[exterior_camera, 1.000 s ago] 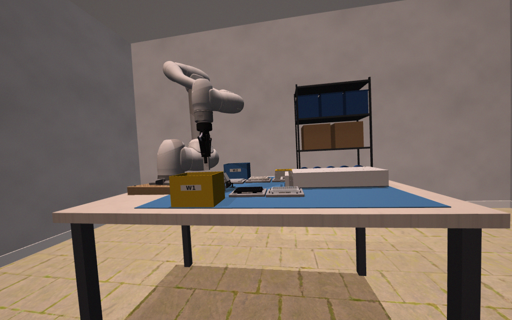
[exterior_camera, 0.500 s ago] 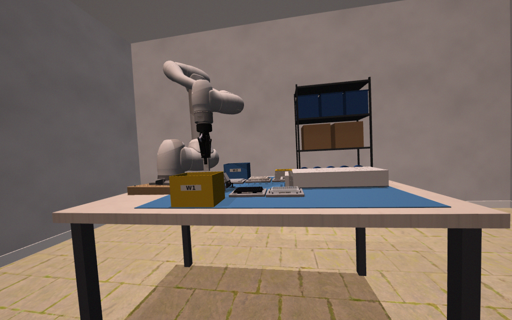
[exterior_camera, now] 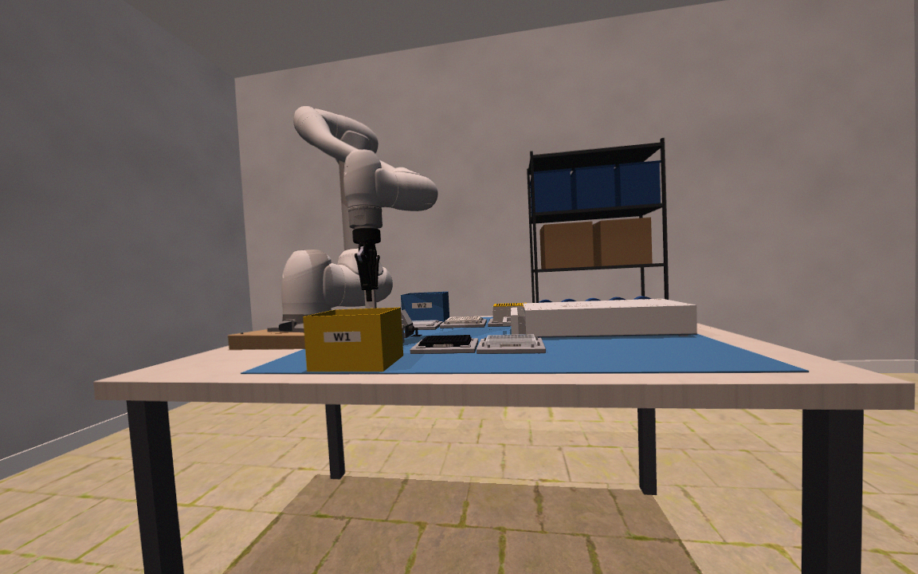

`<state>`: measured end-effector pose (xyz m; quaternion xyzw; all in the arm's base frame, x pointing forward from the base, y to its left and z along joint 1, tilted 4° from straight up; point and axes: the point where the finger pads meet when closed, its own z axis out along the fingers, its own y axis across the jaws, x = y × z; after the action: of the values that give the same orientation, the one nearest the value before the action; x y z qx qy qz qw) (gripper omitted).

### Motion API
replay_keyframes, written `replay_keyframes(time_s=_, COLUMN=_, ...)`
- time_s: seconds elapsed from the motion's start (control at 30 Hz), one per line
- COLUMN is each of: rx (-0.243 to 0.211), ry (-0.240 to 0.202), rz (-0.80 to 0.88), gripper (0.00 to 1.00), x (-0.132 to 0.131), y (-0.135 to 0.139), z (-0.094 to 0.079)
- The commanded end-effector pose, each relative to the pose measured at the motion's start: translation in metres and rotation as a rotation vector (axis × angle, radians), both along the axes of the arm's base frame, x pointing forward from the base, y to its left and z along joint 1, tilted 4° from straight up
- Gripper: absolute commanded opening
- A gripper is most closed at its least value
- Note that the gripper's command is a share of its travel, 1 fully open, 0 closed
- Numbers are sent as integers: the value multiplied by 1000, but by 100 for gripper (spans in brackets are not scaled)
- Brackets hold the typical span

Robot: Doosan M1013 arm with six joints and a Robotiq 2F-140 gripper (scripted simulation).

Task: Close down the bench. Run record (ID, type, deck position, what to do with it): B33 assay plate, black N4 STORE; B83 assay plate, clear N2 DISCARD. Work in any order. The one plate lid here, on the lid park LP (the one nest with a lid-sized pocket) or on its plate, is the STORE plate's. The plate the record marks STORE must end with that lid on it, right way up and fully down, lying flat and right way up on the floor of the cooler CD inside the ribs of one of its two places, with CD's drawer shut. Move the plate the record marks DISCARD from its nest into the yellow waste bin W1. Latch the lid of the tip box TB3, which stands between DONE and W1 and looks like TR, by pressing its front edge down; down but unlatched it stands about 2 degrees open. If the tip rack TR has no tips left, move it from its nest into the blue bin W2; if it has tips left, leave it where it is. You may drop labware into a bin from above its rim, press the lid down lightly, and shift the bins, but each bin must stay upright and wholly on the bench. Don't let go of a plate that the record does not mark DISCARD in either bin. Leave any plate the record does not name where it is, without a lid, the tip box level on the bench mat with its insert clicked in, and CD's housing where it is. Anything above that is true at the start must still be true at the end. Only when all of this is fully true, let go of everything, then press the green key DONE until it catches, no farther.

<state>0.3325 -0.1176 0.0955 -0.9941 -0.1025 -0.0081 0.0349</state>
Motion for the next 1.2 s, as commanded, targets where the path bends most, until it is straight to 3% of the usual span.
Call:
replay_keyframes(time_s=0.0, rx=0, ry=0, rz=0, gripper=0, x=0, y=0, z=-3)
replay_keyframes(time_s=0.47, rx=0, ry=0, rz=0, gripper=0, x=0, y=2, z=-21)
replay_keyframes(time_s=1.17, rx=0, ry=0, rz=0, gripper=0, x=0, y=2, z=-26)
